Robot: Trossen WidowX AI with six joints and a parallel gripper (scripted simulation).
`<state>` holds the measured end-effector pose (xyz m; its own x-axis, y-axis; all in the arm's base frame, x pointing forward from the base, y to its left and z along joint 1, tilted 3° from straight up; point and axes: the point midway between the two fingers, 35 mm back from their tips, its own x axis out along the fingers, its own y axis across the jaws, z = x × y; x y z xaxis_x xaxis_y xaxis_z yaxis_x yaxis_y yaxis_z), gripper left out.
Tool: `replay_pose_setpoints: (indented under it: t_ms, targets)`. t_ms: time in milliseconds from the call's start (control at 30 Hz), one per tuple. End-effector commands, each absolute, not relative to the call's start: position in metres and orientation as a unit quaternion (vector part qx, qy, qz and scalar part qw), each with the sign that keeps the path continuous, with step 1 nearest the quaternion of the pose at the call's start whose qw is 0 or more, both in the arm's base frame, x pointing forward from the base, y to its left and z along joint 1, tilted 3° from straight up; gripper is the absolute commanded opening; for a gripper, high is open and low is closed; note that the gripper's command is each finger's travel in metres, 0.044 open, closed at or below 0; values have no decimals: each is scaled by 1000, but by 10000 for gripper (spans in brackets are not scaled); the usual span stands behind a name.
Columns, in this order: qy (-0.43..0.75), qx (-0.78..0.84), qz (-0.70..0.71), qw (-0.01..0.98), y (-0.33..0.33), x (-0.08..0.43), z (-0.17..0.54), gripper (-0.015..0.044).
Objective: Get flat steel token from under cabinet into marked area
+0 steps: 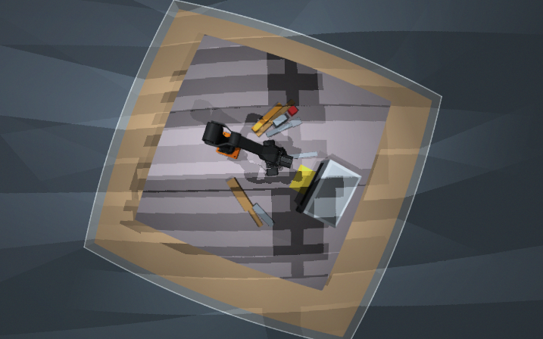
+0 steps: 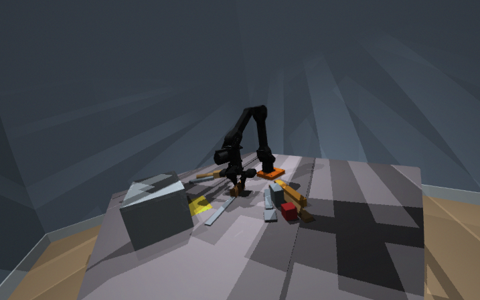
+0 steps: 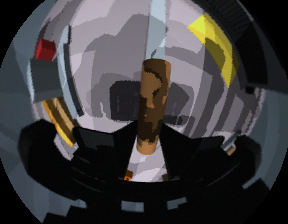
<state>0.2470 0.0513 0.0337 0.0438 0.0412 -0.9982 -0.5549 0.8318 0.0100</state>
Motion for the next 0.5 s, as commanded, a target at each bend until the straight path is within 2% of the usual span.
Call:
replay_pose_setpoints:
  t_ms: [0, 467]
  targets:
    - [657, -194, 213, 697, 47, 249, 34, 0]
    - [657, -195, 213, 697, 34, 253, 34, 0]
